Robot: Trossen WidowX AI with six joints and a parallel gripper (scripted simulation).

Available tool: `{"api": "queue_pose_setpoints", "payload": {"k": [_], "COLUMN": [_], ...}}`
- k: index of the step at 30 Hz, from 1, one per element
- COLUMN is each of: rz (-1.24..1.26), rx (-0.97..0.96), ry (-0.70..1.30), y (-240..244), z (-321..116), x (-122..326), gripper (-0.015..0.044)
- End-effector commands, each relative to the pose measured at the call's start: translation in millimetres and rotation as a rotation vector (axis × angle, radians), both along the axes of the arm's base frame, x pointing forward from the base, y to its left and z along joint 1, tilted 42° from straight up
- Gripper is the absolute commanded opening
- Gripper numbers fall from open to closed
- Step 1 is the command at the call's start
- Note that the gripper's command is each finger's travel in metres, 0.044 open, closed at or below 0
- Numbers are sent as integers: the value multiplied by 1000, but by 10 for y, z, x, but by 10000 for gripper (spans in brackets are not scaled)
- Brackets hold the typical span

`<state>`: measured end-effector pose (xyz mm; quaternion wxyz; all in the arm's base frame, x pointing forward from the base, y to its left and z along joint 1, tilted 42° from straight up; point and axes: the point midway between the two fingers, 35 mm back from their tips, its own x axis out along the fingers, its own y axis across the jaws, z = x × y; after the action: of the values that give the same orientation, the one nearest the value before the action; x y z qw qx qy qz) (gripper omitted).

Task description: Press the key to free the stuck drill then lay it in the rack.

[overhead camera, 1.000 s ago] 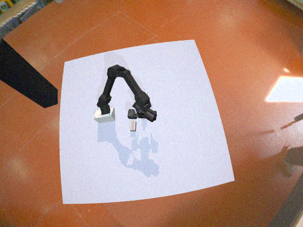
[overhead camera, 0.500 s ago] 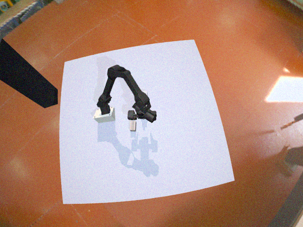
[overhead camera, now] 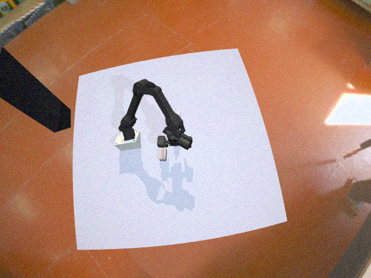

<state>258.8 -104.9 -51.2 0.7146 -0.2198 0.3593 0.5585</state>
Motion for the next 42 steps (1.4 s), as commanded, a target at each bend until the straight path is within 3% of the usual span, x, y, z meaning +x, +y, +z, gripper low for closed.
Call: {"api": "queue_pose_setpoints", "payload": {"k": [1,19,35,42], "rz": [1,2,2,2], "rx": [7,10,4,5], "ry": [3,2,0,0], "y": [86,284,246,242], "z": [-43,-165,-152,-155], "x": [11,39,40,39], "gripper": [440,440,20,0]}}
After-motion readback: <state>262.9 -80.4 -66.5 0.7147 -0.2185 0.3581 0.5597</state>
